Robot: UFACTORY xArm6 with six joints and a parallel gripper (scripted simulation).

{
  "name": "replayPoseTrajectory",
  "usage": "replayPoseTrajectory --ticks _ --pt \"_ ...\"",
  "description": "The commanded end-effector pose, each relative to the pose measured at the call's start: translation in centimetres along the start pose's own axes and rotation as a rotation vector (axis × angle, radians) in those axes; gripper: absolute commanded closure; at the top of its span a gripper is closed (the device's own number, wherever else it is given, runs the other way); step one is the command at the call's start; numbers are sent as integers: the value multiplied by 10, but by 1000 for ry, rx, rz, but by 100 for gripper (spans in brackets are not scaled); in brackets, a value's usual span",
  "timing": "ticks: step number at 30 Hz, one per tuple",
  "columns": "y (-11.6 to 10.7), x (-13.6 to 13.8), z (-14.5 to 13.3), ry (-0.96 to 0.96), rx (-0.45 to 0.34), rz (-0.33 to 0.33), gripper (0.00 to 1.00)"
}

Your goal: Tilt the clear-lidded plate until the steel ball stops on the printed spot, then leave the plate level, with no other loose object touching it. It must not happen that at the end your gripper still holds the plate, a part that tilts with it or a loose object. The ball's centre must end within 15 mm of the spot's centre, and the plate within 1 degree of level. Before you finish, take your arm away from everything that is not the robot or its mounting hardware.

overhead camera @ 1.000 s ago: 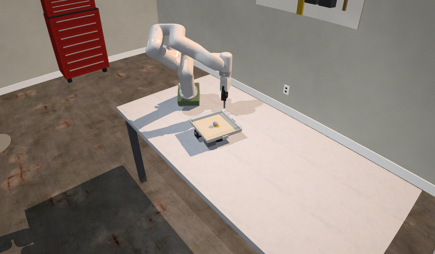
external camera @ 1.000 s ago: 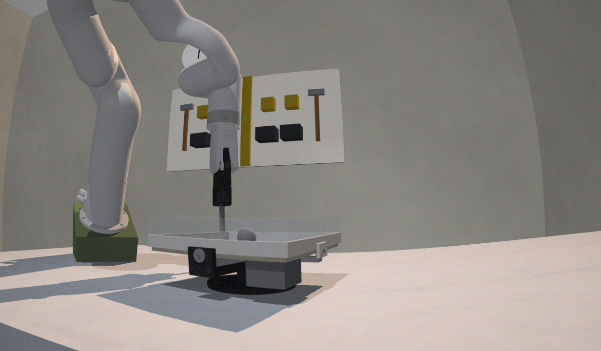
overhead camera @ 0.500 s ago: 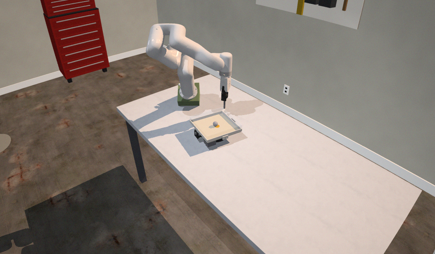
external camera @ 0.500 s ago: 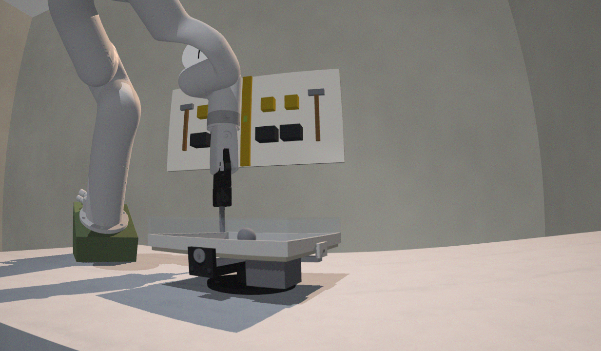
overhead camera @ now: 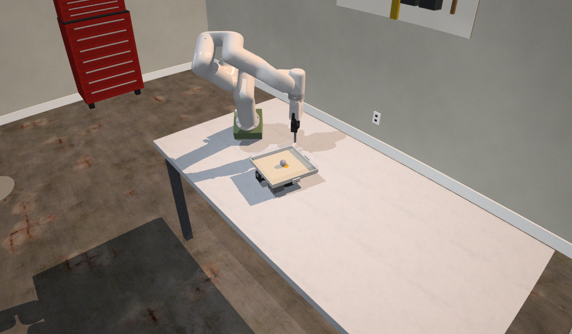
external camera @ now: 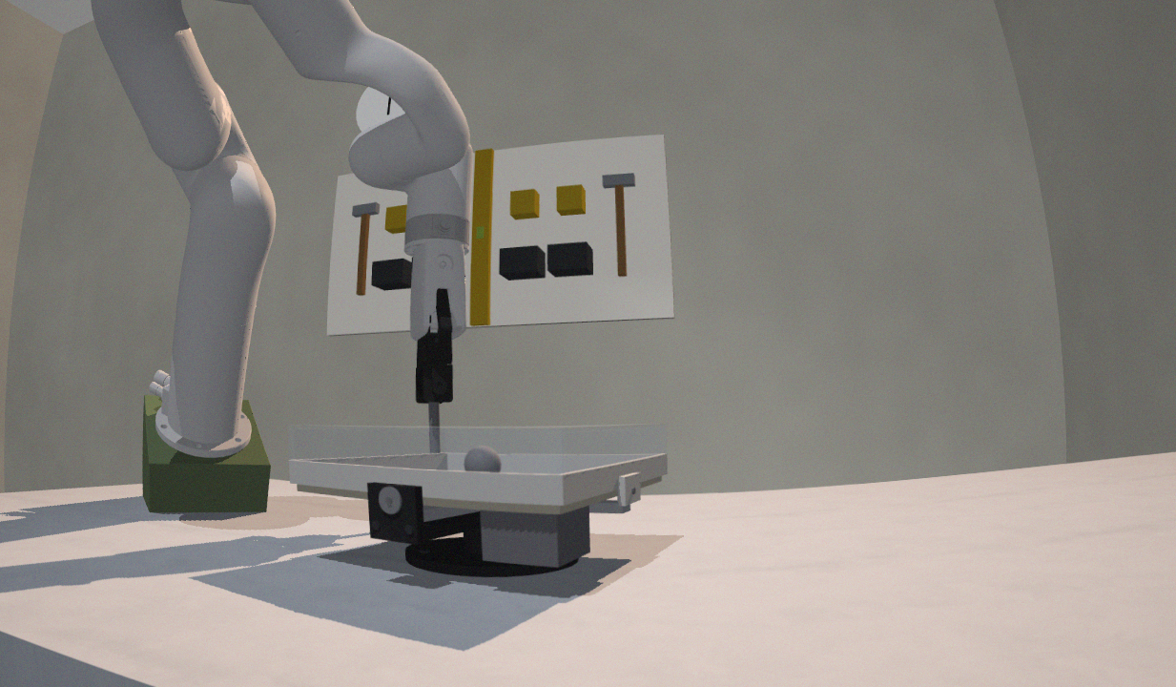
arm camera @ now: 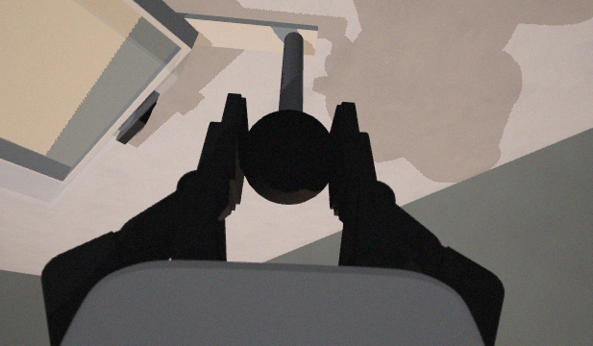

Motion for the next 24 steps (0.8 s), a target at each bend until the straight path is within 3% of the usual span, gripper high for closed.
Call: replayPoseTrajectory --ticks 1,24 --pt "-1 0 -2 1 -3 -1 100" --pt "0 0 1 1 -3 -1 100"
Point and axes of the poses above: the point where the finger pads meet when closed, its own y axis out along the fingers, its own x axis across the jaws, z = x × y, the point moved 7 cm from there along -y, back along the fingers, and after that the axes turned 4 degrees about y, right-handed, at the moved point
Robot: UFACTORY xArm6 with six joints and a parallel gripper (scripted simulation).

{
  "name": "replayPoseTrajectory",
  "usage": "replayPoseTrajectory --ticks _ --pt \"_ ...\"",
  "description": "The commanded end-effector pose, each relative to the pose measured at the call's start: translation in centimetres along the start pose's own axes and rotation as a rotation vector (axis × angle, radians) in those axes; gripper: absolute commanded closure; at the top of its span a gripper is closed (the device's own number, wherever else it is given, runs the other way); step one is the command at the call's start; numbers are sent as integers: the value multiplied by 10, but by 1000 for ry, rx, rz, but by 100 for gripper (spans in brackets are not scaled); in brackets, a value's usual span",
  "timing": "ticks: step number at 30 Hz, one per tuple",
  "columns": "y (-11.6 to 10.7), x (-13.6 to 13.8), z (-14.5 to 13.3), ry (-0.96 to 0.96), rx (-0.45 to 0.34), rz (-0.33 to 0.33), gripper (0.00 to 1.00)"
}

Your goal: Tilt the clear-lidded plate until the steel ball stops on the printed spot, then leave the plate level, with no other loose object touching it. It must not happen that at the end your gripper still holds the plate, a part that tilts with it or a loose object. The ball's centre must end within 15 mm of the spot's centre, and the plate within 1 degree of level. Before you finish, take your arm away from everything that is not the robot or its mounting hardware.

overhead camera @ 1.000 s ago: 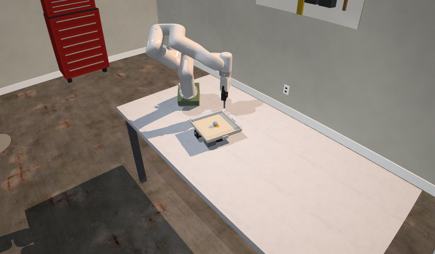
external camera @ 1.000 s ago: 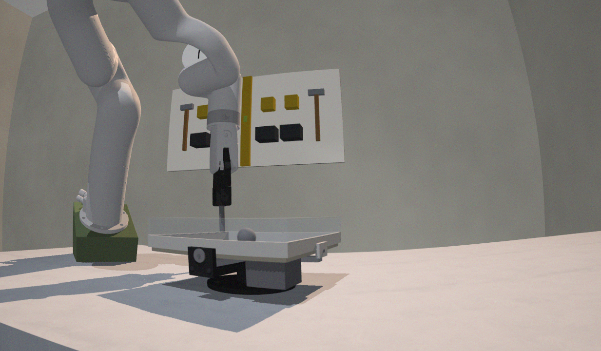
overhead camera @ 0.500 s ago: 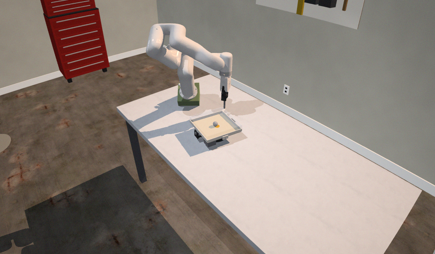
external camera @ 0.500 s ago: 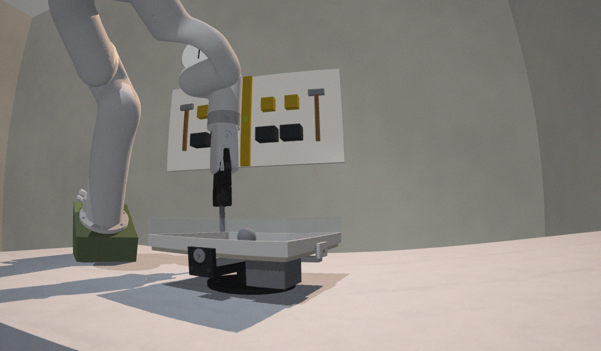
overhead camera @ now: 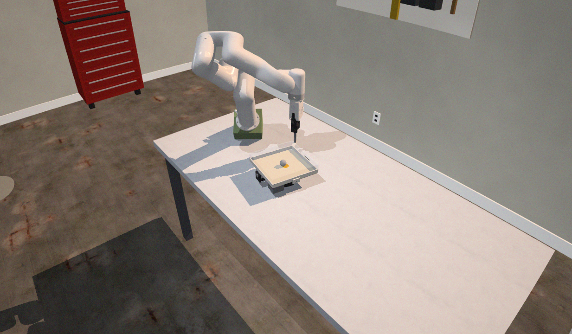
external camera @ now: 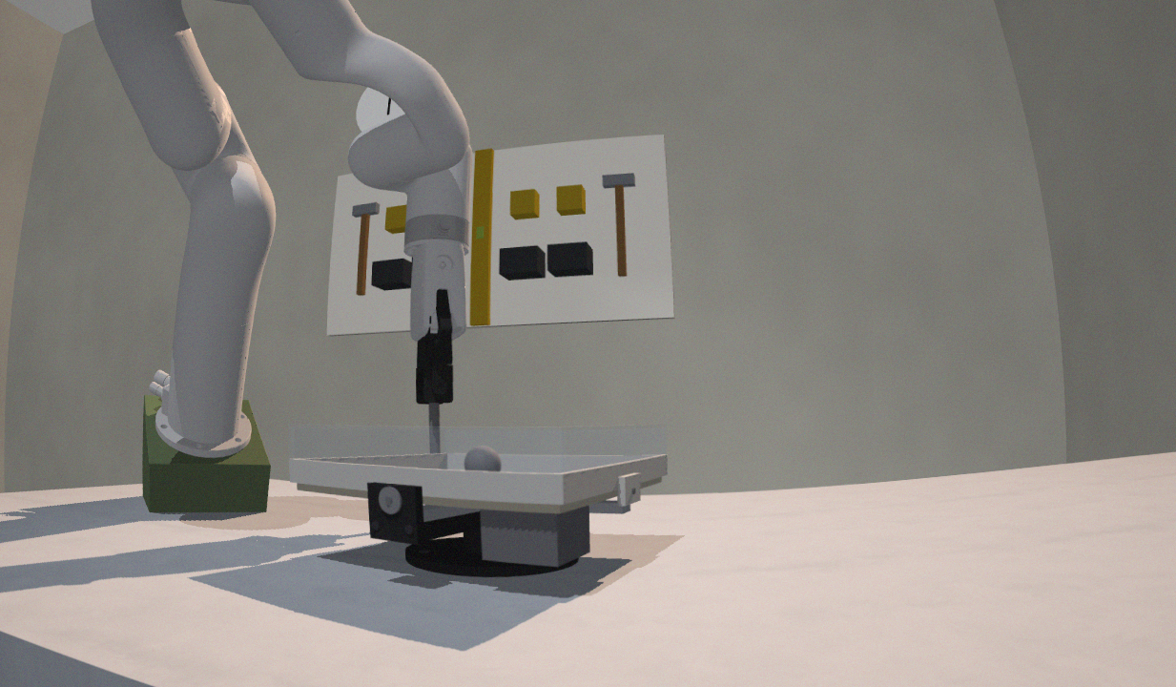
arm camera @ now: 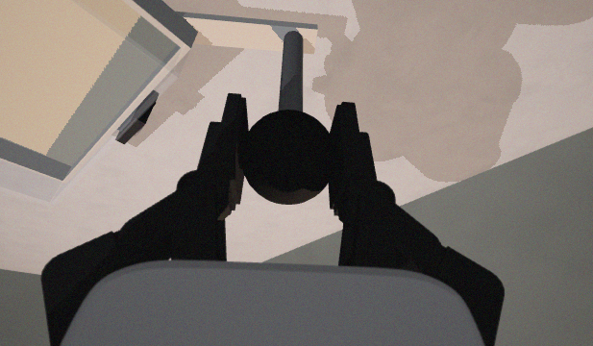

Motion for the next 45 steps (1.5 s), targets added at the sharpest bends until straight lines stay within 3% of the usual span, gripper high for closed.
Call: replayPoseTrajectory --ticks 1,45 --pt "0 0 1 0 0 0 100" --pt "-1 0 -1 0 0 0 100"
Point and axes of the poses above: the point where the finger pads meet when closed, its own y axis out along the fingers, its own x axis across the jaws, z = x × y, the point moved 7 cm from there along -y, back along the fingers, and after that the axes turned 4 degrees about y, right-handed, at the moved point
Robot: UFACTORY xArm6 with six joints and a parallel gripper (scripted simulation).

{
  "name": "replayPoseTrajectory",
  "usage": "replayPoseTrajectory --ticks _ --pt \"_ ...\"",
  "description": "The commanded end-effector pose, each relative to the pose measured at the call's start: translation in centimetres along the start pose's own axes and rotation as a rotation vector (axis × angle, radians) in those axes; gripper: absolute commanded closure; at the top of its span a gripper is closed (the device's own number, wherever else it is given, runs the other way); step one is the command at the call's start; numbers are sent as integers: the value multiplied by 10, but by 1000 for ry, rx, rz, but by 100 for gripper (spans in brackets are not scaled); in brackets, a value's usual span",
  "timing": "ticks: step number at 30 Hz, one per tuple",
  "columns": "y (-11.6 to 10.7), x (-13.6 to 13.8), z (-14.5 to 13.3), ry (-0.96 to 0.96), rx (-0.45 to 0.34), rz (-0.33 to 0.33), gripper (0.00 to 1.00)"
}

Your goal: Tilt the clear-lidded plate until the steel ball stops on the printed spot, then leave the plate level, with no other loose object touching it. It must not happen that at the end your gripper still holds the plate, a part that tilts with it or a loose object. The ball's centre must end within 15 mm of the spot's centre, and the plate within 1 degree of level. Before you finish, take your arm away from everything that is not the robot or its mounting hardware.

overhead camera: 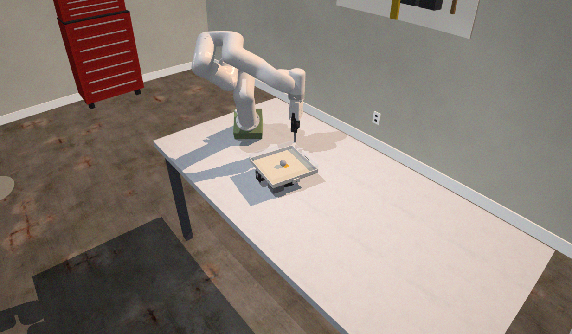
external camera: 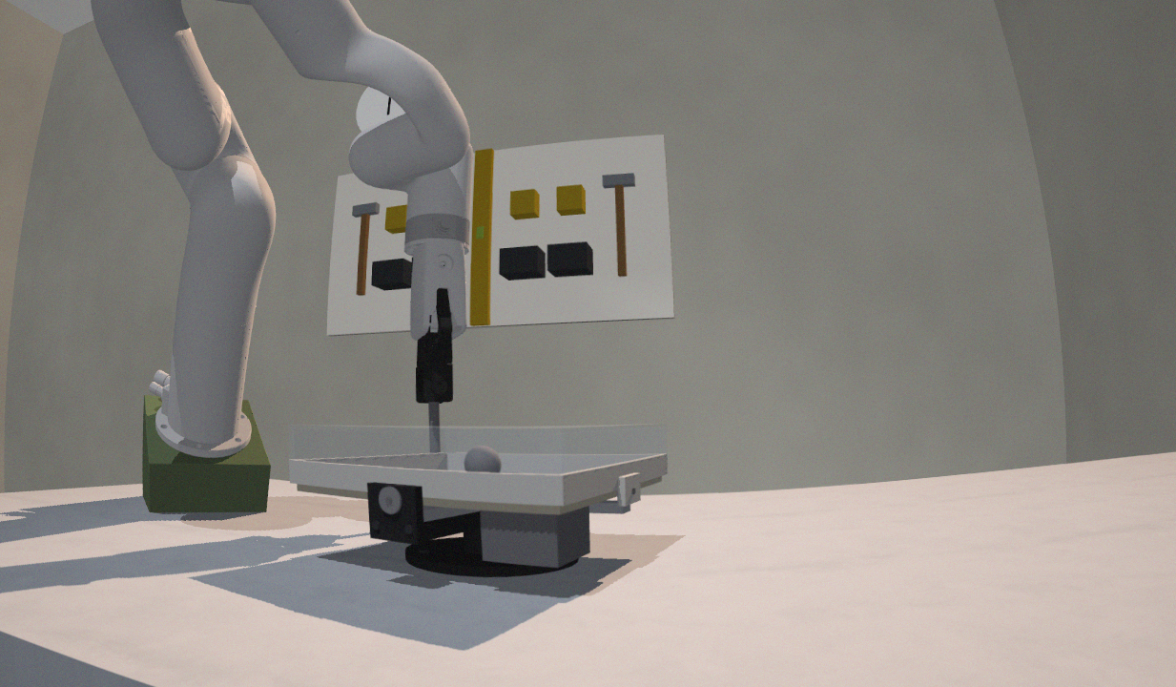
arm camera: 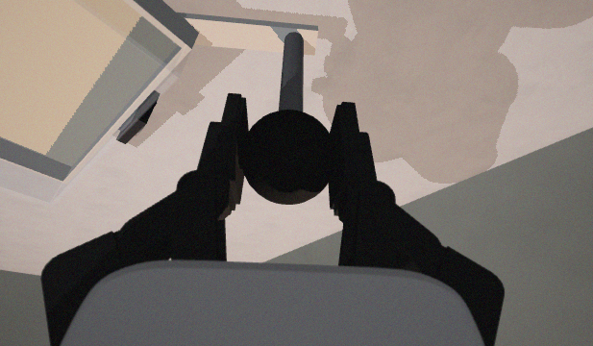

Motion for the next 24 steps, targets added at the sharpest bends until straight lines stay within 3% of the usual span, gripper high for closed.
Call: replayPoseTrajectory --ticks 1,24 --pt "0 0 -2 1 -3 -1 100" --pt "0 0 0 1 -3 -1 100"
Point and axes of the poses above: the point where the finger pads meet when closed, its own y axis out along the fingers, its own x axis across the jaws, z = x × y, the point moved 7 cm from there along -y, back along the fingers, and after that the axes turned 4 degrees about y, right-handed, at the moved point
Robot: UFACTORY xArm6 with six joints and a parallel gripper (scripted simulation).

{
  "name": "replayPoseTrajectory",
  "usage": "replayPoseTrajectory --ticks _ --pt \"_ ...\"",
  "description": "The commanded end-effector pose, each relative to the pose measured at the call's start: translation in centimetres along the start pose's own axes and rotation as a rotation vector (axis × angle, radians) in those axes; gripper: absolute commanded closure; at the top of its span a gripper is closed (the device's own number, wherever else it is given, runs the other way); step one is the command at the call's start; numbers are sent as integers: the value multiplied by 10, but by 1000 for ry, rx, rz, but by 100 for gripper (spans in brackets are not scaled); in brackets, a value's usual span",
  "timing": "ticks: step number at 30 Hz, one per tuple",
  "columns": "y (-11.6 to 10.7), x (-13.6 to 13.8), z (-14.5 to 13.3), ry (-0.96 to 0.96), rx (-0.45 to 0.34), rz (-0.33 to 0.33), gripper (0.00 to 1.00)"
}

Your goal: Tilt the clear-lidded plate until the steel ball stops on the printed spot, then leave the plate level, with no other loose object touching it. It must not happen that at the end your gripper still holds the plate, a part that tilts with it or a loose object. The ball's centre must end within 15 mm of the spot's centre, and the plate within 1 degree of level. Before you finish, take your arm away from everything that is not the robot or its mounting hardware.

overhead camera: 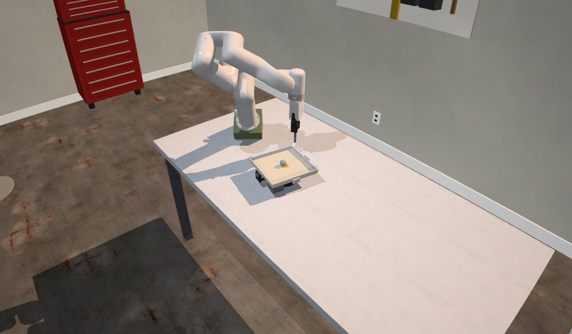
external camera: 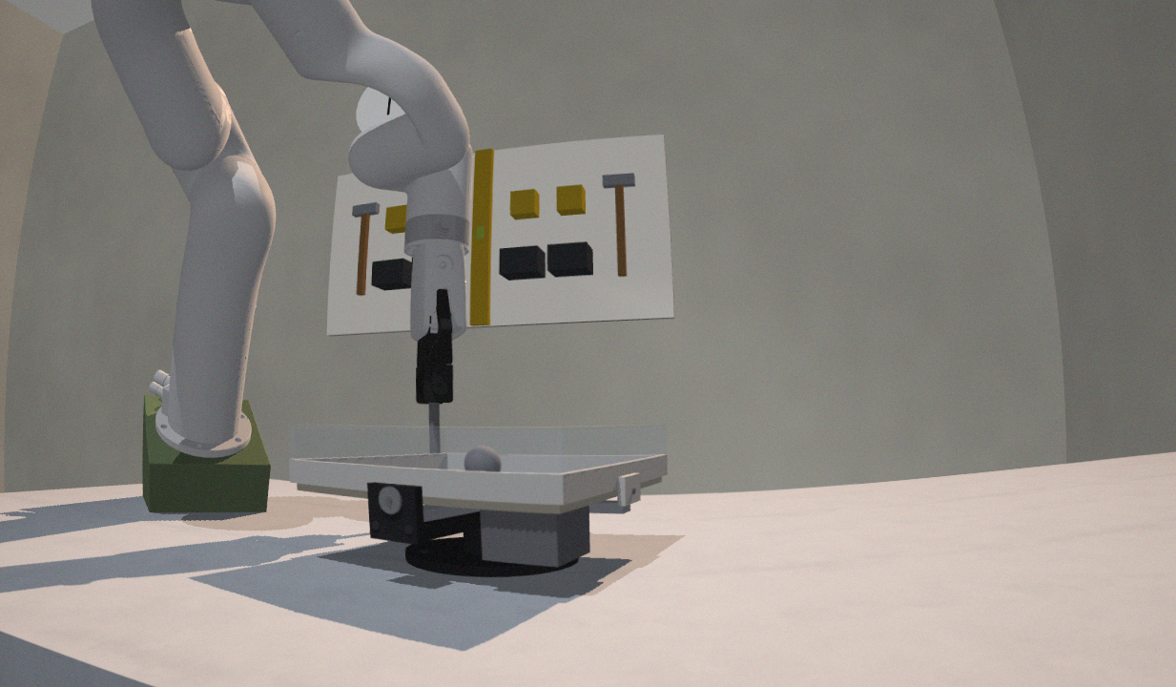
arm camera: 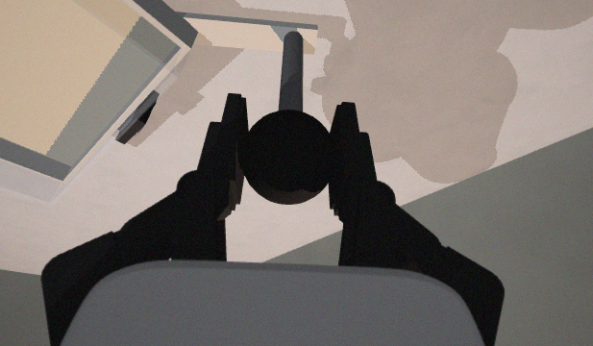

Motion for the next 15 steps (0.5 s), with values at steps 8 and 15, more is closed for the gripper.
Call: replayPoseTrajectory --ticks 8,15 --pt "-1 0 0 0 -1 0 100" --pt "0 0 -2 0 -1 0 100"
Point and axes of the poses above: the point where the finger pads meet when closed, its own y axis out along the fingers, its own x axis across the jaws, z = x × y, the point moved 7 cm from there along -y, back along the fingers, and after that the axes turned 4 degrees about y, right-handed, at the moved point
